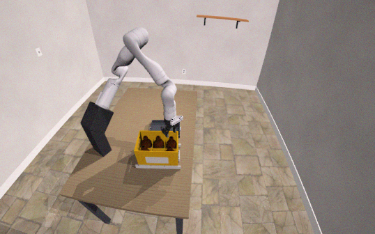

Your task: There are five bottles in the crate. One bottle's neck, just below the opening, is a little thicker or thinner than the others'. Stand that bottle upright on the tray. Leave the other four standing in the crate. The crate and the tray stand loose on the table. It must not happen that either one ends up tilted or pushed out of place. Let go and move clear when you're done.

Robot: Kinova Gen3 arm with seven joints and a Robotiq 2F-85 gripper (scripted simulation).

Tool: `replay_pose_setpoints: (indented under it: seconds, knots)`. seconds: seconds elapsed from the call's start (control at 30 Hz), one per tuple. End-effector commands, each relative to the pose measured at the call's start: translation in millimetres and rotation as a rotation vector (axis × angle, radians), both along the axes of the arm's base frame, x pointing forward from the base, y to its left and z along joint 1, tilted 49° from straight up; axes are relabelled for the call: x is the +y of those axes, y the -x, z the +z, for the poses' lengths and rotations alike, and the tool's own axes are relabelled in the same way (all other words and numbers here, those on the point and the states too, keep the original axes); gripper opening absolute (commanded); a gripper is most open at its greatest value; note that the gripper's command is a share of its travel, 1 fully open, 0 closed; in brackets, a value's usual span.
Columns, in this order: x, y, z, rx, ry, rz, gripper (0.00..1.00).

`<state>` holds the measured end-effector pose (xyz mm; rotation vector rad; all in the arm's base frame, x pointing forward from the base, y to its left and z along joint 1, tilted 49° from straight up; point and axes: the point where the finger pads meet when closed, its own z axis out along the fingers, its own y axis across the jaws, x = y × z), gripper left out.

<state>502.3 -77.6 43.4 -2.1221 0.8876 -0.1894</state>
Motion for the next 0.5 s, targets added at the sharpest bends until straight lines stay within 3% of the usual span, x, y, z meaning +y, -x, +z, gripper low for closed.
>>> replay_pose_setpoints:
  seconds: [0.0, 0.47]
  knots:
    - [3.0, -1.6, -2.6, 0.000, 0.000, -0.001, 0.64]
    - [4.3, -2.5, -4.0, 0.000, 0.000, -0.001, 0.64]
